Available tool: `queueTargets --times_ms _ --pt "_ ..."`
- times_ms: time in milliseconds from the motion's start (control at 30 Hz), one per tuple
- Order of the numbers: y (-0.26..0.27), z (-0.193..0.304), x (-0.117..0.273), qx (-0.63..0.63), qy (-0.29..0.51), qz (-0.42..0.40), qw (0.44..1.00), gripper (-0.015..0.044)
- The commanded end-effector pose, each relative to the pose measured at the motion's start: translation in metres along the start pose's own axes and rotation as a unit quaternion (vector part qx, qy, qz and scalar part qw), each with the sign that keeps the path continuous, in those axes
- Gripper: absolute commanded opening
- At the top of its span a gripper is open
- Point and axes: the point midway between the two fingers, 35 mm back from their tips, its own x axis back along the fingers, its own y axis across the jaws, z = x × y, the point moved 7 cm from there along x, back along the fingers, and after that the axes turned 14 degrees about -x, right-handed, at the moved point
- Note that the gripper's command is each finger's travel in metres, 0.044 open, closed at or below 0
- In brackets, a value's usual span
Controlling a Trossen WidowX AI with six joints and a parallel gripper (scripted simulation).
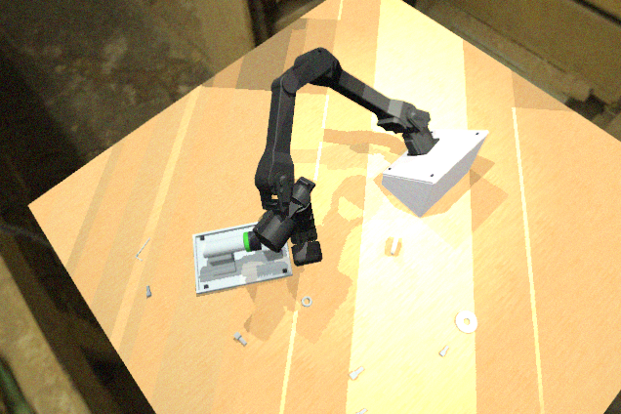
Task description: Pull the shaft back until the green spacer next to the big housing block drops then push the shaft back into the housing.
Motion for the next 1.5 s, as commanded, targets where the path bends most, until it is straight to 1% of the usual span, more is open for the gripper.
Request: queueTargets --times_ms 0,1467 --pt "-0.0003 0.0009 0.0 -0.001 0.001 0.0 1.0 0.0" --pt "-0.0013 0.0052 -0.0001 -0.001 0.001 0.0 1.0 0.0"
